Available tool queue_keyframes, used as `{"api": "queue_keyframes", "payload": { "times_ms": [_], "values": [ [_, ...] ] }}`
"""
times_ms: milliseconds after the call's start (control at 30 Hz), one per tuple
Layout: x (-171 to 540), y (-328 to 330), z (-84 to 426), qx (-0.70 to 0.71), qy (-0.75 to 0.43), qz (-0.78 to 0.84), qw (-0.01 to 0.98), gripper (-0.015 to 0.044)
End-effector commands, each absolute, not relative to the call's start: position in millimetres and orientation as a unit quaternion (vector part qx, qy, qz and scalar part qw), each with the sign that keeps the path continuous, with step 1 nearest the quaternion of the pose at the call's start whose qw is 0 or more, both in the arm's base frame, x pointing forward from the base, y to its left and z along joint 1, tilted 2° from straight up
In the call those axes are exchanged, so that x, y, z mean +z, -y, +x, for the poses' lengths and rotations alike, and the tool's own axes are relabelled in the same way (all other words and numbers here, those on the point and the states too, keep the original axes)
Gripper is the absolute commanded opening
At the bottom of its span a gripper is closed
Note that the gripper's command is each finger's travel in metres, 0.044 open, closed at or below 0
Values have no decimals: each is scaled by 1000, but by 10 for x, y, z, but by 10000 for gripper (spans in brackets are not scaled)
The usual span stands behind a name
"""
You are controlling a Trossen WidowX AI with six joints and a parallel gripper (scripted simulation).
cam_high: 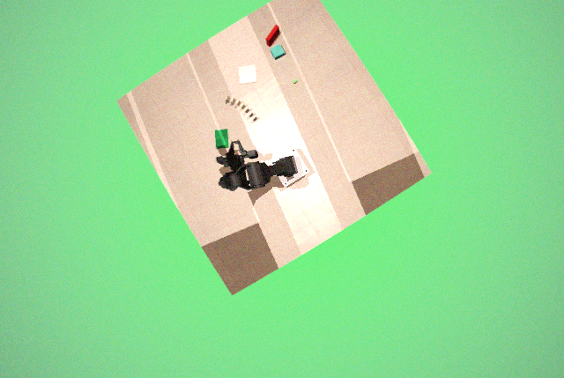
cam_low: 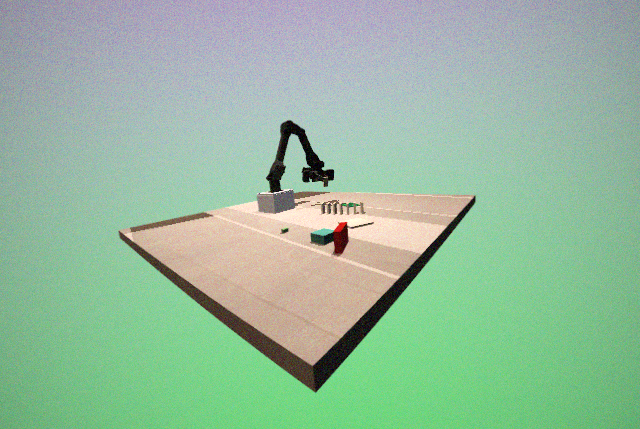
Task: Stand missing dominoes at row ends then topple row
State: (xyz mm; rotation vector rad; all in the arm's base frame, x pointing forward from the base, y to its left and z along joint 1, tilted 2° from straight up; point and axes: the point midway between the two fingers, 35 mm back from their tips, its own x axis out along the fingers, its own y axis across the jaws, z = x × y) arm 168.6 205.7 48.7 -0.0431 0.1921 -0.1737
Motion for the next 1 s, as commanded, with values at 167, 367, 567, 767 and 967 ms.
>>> {"api": "queue_keyframes", "payload": {
  "times_ms": [167,367,567,767,967],
  "values": [
    [526,-2093,1625,-55,-54,-5,997,107],
    [526,-2093,1625,-55,-54,-5,997,107],
    [526,-2093,1625,-55,-54,-5,997,107],
    [472,-2103,1628,-55,-54,-5,997,107],
    [252,-2131,1640,-55,-54,-5,997,107]
  ]
}}
